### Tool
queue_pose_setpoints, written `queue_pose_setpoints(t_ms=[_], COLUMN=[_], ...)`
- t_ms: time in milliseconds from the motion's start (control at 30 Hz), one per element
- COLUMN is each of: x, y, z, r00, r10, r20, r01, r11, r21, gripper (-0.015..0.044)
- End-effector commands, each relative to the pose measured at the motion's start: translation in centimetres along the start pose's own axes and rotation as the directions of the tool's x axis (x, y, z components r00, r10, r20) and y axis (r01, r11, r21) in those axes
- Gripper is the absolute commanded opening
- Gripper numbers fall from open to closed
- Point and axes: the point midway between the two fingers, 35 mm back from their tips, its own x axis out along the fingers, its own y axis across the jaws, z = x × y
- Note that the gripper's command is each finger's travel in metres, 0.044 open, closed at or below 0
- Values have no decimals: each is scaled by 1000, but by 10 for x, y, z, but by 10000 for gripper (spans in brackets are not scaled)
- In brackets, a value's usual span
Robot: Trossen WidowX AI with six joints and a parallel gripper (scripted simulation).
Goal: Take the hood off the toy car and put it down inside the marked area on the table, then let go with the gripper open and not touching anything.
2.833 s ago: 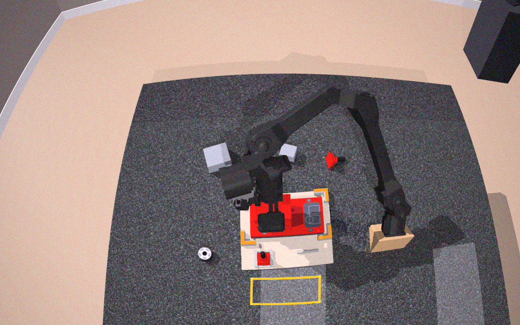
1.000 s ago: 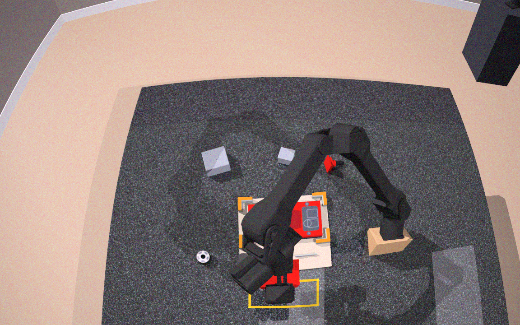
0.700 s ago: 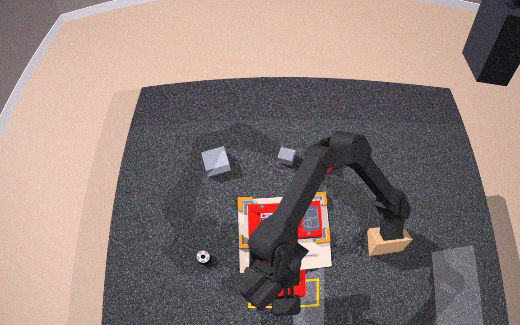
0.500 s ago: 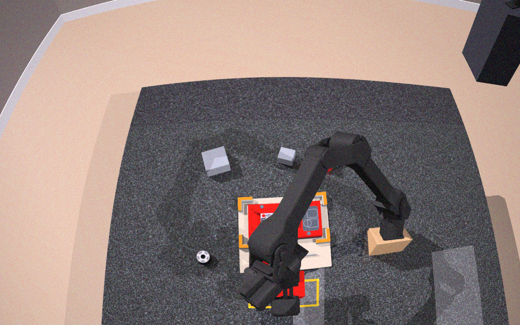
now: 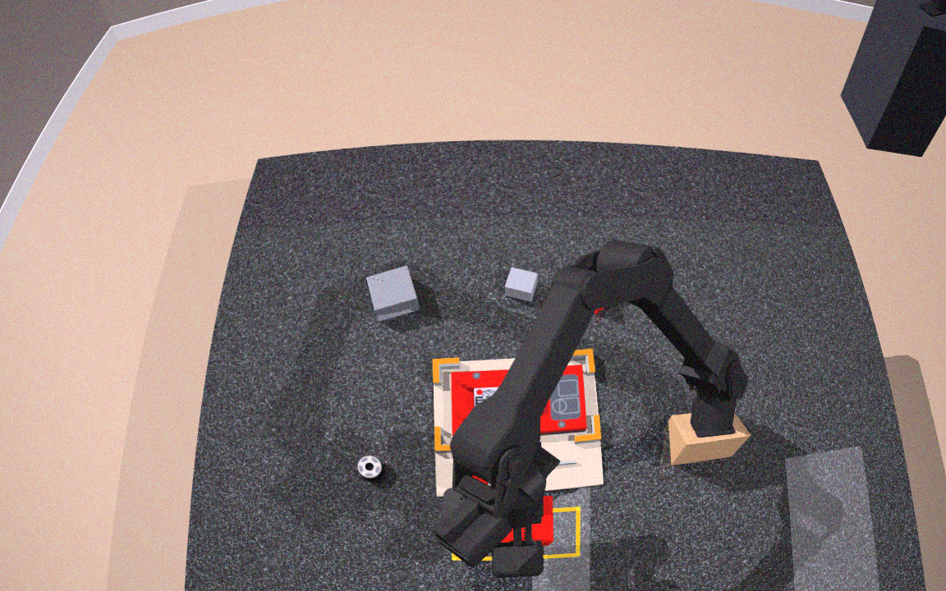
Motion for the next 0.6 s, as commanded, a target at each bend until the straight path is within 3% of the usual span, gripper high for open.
queue_pose_setpoints(t_ms=[0,567], x=[4,13], y=[0,0], z=[0,0], r00=[1000,1000], r10=[-3,-3], r20=[0,1], r01=[3,3], r11=[1000,1000], r21=[-6,-6], gripper=[0,0])
